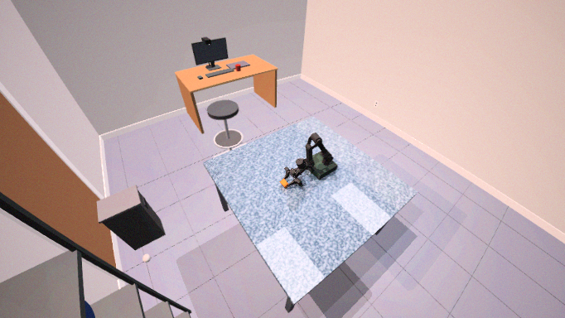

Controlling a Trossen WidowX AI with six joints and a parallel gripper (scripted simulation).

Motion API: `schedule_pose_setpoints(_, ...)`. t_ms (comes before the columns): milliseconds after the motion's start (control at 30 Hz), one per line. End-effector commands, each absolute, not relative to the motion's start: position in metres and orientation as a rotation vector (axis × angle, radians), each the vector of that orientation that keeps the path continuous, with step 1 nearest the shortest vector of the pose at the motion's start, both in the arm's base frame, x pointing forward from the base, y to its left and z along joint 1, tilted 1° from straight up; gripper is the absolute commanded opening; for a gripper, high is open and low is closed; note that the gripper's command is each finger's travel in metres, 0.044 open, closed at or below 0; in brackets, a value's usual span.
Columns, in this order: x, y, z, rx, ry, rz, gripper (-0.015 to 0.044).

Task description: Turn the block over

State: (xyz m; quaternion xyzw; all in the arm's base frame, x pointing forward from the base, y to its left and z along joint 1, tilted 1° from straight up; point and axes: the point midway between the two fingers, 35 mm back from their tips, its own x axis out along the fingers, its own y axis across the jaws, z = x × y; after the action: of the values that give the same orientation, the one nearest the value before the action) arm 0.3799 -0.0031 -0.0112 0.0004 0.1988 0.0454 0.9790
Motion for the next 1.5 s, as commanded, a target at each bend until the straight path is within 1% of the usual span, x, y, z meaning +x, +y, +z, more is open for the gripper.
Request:
schedule_pose_setpoints(0,0.3802,-0.0027,-0.0102,0.004,0.396,0.094,0.0079)
schedule_pose_setpoints(467,0.3802,-0.0027,-0.0102,0.004,0.396,0.094,0.0440)
schedule_pose_setpoints(1467,0.3802,-0.0027,-0.0102,0.004,0.396,0.094,0.0440)
